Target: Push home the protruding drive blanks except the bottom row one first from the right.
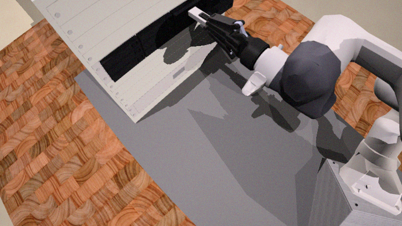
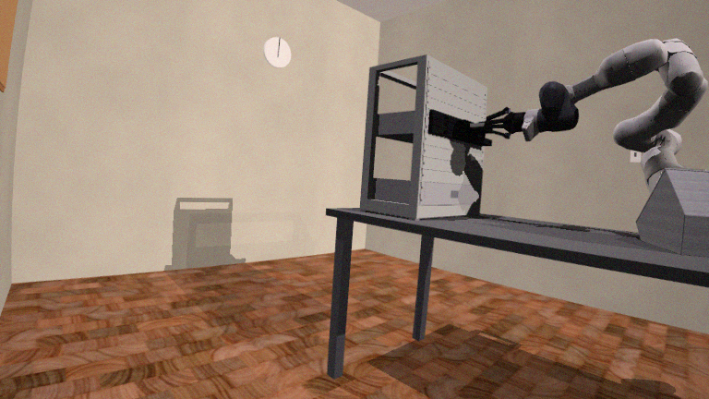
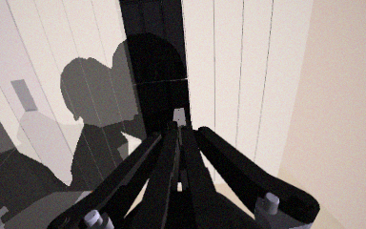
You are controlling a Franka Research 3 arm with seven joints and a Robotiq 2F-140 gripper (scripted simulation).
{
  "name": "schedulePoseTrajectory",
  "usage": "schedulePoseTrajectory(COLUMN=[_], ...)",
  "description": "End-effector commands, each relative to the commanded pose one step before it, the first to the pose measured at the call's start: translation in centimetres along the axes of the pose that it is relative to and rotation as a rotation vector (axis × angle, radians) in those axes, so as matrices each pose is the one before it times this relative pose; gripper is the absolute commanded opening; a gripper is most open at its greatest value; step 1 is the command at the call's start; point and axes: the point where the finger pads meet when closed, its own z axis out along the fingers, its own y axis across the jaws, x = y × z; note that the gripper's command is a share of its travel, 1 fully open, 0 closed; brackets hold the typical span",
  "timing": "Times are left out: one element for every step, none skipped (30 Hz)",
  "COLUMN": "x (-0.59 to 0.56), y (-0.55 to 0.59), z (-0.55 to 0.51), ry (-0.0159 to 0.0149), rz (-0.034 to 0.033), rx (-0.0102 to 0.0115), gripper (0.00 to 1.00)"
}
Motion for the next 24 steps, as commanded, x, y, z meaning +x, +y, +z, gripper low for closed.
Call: schedulePoseTrajectory(x=[0.47,0.0,0.002,0.009,0.018,0.025,0.028,0.025,0.018,0.0,0.0,0.009,0.002,0.0,0.0,0.0,0.0,0.0,0.0,0.0,0.0,0.0,0.0,0.0], y=[1.354,0.0,0.004,0.025,0.052,0.072,0.08,0.072,0.051,0.0,0.0,0.025,0.004,0.0,0.0,0.0,0.0,0.0,0.0,0.0,0.0,0.0,0.0,0.0], z=[0.26,0.0,0.003,0.02,0.04,0.056,0.062,0.056,0.04,0.0,0.0,0.019,0.003,0.0,0.0,0.0,0.0,0.0,0.0,0.0,0.0,0.0,0.0,0.0], ry=[0.0081,0.0,0.0,0.0,0.0,0.0,0.0,0.0,0.0,0.0,0.0,0.0,0.0,0.0,0.0,0.0,0.0,0.0,0.0,0.0,0.0,0.0,0.0,0.0], rz=[0.00505,0.0,0.0,0.0,0.0,0.0,0.0,0.0,0.0,0.0,0.0,0.0,0.0,0.0,0.0,0.0,0.0,0.0,0.0,0.0,0.0,0.0,0.0,0.0], rx=[-0.0282,0.0,0.0,0.0,0.0,0.0,0.0,0.0,0.0,0.0,0.0,0.0,0.0,0.0,0.0,0.0,0.0,0.0,0.0,0.0,0.0,0.0,0.0,0.0], gripper=[0.0,0.0,0.0,0.0,0.0,0.0,0.0,0.0,0.0,0.0,0.0,0.0,0.0,0.0,0.0,0.0,0.0,0.0,0.0,0.0,0.0,0.0,0.0,0.0])
